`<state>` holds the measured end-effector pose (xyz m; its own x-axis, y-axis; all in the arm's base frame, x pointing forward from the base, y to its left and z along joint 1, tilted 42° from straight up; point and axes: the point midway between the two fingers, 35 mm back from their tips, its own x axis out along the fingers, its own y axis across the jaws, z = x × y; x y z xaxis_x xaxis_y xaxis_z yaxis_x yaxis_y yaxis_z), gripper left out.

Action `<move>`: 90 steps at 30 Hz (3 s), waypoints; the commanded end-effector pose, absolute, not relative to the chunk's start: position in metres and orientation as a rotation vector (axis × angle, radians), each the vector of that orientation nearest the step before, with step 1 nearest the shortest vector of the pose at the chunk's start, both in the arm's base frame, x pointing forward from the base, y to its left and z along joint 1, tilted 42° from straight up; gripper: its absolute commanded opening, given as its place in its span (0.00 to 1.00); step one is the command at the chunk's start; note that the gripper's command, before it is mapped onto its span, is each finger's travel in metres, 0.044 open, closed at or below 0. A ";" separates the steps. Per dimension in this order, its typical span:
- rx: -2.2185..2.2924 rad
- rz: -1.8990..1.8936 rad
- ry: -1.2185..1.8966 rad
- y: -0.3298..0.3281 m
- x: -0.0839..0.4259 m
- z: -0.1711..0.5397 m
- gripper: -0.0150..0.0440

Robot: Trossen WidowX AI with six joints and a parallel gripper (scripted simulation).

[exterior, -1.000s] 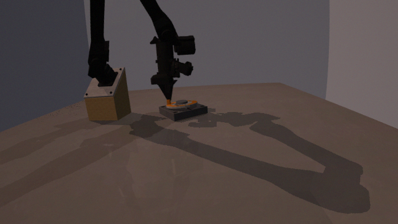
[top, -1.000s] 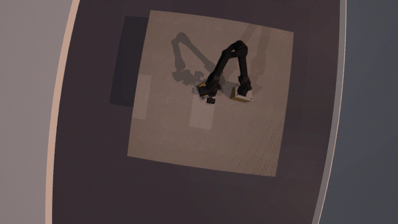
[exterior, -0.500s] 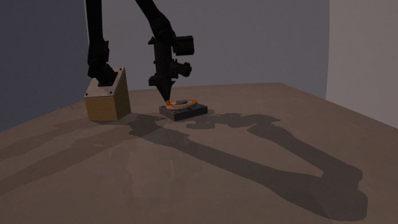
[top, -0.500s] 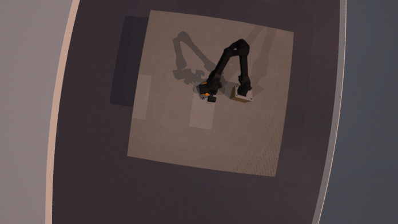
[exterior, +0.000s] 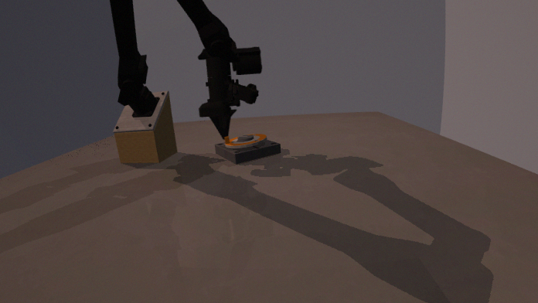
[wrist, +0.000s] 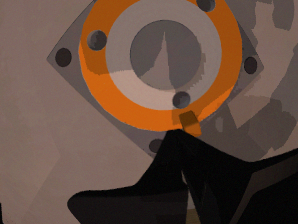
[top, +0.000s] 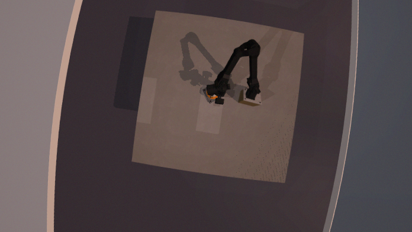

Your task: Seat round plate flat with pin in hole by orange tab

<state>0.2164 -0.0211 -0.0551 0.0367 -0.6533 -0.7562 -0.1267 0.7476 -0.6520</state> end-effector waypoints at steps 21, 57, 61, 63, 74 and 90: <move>-0.671 -0.469 1.495 -0.038 0.226 -0.038 0.25; -0.672 -0.470 1.494 -0.050 0.255 -0.021 0.25; -0.672 -0.470 1.493 -0.050 0.259 -0.020 0.25; -0.672 -0.470 1.493 -0.050 0.261 -0.019 0.25; -0.671 -0.470 1.493 -0.048 0.274 -0.018 0.25; -0.671 -0.470 1.492 -0.045 0.287 -0.021 0.25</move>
<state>0.2843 -0.0466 -0.0179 0.0479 -0.6645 -0.7458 -0.1093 0.7387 -0.6651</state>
